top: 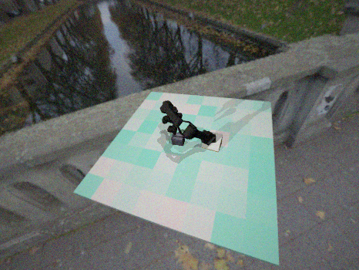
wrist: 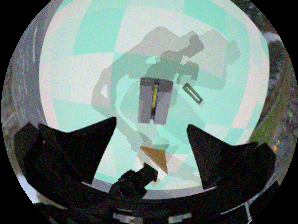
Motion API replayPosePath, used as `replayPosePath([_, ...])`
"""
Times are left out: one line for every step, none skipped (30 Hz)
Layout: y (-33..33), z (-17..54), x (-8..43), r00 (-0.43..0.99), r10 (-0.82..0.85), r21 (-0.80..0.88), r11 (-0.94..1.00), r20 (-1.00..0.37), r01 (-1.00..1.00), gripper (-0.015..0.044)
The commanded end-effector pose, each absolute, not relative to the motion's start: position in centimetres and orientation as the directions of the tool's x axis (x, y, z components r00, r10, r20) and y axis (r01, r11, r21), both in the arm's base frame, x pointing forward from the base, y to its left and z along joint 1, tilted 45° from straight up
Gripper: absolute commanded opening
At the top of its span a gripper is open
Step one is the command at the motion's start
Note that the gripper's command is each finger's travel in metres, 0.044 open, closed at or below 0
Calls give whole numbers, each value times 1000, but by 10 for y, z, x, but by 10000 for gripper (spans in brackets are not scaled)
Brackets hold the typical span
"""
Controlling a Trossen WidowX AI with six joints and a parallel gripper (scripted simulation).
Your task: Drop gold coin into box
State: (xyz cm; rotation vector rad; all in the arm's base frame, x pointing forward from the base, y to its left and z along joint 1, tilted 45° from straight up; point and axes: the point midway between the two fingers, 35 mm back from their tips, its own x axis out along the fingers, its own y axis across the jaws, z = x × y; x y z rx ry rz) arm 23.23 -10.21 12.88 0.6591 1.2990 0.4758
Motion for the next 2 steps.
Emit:
replayPosePath([-103, 130, 232, 213, 658, 679, 733, -722, 37, 440])
replayPosePath([-103, 130, 232, 213, 658, 679, 733, -722, 37, 440])
